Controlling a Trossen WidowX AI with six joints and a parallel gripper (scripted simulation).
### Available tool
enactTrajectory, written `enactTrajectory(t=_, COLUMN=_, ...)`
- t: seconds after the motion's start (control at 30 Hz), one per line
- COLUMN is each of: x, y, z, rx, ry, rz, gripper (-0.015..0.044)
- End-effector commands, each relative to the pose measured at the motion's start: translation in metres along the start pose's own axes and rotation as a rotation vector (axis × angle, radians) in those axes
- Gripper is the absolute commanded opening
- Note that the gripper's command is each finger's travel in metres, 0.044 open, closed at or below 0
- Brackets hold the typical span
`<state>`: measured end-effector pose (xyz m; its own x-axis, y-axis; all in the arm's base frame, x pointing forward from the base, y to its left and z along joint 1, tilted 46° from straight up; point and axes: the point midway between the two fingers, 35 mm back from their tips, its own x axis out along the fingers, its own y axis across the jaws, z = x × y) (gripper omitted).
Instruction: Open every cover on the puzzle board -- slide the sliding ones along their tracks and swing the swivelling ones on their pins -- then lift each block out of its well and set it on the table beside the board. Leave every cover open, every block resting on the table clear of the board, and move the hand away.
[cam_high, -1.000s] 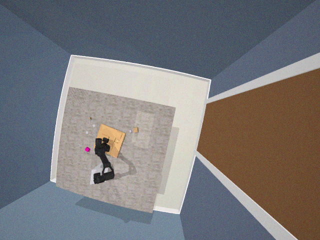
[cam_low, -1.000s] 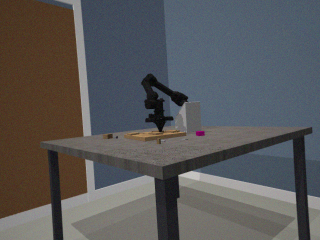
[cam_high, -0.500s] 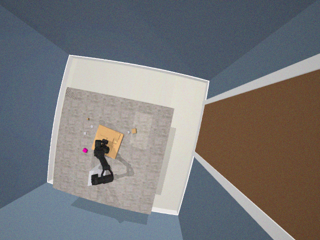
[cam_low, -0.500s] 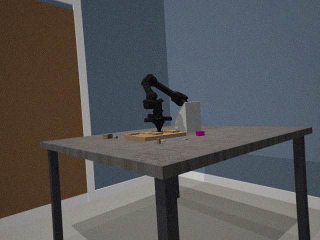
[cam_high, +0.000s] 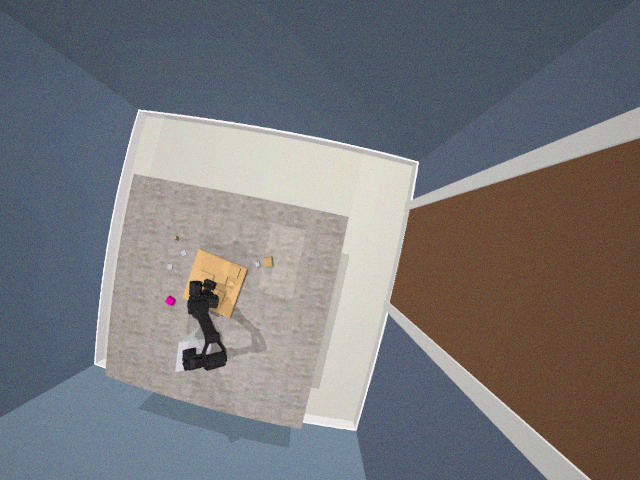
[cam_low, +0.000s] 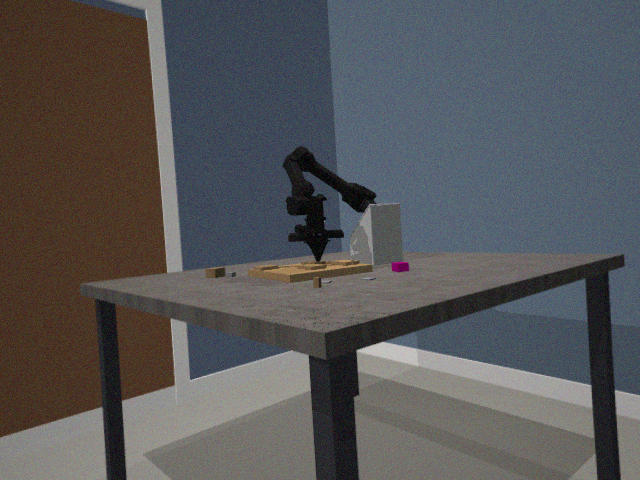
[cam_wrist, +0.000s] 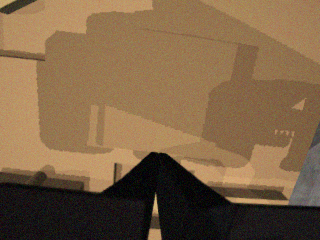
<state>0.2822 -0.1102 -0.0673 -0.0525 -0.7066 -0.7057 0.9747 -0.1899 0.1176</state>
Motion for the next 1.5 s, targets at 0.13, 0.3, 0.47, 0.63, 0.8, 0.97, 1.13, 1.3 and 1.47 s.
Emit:
enactTrajectory(t=0.13, x=-0.010, y=0.001, z=0.002, rx=0.006, ry=-0.003, rz=0.002, gripper=0.0000)
enactTrajectory(t=0.3, x=-0.016, y=0.001, z=0.002, rx=0.006, ry=-0.003, rz=0.002, gripper=0.0000)
enactTrajectory(t=0.47, x=-0.023, y=0.001, z=0.002, rx=0.006, ry=-0.003, rz=0.002, gripper=0.0000)
enactTrajectory(t=0.63, x=-0.029, y=0.001, z=0.003, rx=0.006, ry=-0.003, rz=0.002, gripper=0.0000)
enactTrajectory(t=0.8, x=-0.036, y=0.001, z=0.004, rx=0.006, ry=-0.003, rz=0.002, gripper=0.0000)
enactTrajectory(t=0.97, x=-0.036, y=-0.011, z=-0.005, rx=0.001, ry=-0.001, rz=0.003, gripper=0.0000)
enactTrajectory(t=1.13, x=-0.041, y=-0.034, z=-0.019, rx=0.000, ry=0.005, rz=0.002, gripper=0.0000)
enactTrajectory(t=1.3, x=-0.045, y=-0.060, z=-0.031, rx=0.001, ry=0.006, rz=0.000, gripper=0.0000)
enactTrajectory(t=1.47, x=-0.047, y=-0.087, z=-0.038, rx=0.002, ry=0.001, rz=-0.001, gripper=0.0000)
